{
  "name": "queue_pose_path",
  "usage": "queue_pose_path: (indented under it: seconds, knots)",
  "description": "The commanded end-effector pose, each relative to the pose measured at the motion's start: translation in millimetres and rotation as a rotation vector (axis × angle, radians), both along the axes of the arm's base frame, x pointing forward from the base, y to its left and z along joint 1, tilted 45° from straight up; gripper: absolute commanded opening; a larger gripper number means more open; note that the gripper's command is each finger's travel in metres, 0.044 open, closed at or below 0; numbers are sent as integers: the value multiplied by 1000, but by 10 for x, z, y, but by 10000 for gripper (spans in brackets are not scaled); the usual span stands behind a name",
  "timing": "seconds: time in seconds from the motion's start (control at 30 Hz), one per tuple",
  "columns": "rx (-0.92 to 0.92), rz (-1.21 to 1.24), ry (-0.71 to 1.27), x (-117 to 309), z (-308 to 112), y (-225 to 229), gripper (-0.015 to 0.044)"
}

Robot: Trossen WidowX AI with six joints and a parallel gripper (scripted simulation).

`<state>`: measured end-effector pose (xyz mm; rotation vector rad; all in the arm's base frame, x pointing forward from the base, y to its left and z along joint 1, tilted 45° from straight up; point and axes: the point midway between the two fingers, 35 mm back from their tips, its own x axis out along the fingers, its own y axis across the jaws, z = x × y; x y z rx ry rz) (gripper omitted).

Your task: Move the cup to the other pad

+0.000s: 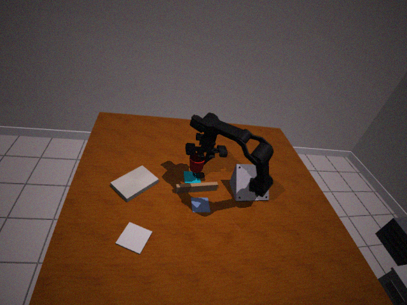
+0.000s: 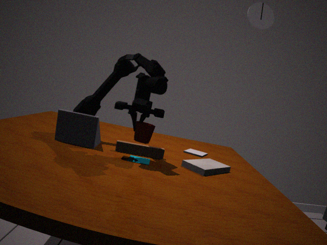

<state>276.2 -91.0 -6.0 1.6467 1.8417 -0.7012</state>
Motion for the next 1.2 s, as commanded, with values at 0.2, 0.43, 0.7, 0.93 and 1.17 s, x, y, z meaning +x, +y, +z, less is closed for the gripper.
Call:
queue_pose_path:
  seconds: [0.2,0.43,0.7,0.93,1.17]
  knots:
    - [-6,4,-5,23,-87,-49,0]
    - [-6,4,-5,20,-155,13,0]
    - [-6,4,-5,17,-240,86,0]
    - [-6,4,-5,12,-313,152,0]
    - [-5,4,-5,4,-384,219,0]
